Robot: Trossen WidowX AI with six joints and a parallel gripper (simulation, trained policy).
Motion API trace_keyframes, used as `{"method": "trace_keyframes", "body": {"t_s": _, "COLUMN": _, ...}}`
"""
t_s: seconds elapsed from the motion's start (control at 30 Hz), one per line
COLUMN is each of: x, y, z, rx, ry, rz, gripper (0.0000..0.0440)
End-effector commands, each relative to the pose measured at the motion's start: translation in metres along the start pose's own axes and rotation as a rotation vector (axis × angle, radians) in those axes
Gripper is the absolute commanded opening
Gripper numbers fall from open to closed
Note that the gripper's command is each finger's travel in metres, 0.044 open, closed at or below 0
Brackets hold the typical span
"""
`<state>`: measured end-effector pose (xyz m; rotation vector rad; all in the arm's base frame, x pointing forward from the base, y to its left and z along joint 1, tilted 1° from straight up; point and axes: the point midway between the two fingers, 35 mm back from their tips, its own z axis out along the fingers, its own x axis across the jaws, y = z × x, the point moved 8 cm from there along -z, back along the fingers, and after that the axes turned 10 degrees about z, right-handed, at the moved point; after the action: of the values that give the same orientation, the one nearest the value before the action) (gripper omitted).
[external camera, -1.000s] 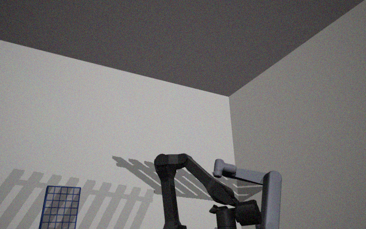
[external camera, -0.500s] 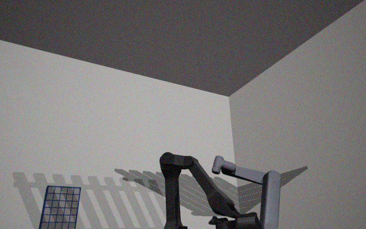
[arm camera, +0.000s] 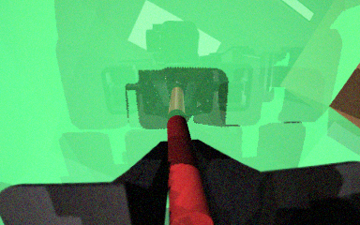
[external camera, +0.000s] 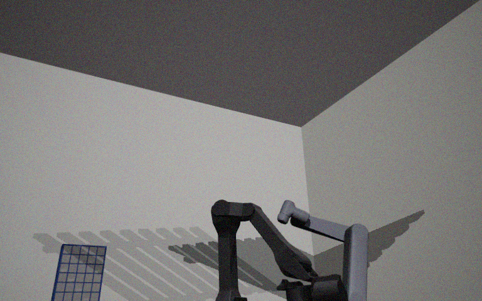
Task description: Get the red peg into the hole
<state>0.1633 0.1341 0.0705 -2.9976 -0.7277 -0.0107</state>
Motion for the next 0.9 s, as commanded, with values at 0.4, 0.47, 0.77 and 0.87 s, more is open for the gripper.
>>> {"method": "trace_keyframes", "body": {"t_s": 0.4, "x": 0.026, "y": 0.013, "z": -0.058, "rx": -0.113, "ry": 0.126, "rz": -0.118, "gripper": 0.0008}}
{"method": "trace_keyframes", "body": {"t_s": 0.47, "x": 0.030, "y": 0.016, "z": -0.067, "rx": -0.127, "ry": 0.141, "rz": -0.125, "gripper": 0.0006}}
{"method": "trace_keyframes", "body": {"t_s": 0.77, "x": 0.049, "y": 0.036, "z": -0.103, "rx": -0.188, "ry": 0.193, "rz": -0.129, "gripper": 0.0000}}
{"method": "trace_keyframes", "body": {"t_s": 0.87, "x": 0.054, "y": 0.046, "z": -0.111, "rx": -0.206, "ry": 0.203, "rz": -0.118, "gripper": 0.0000}}
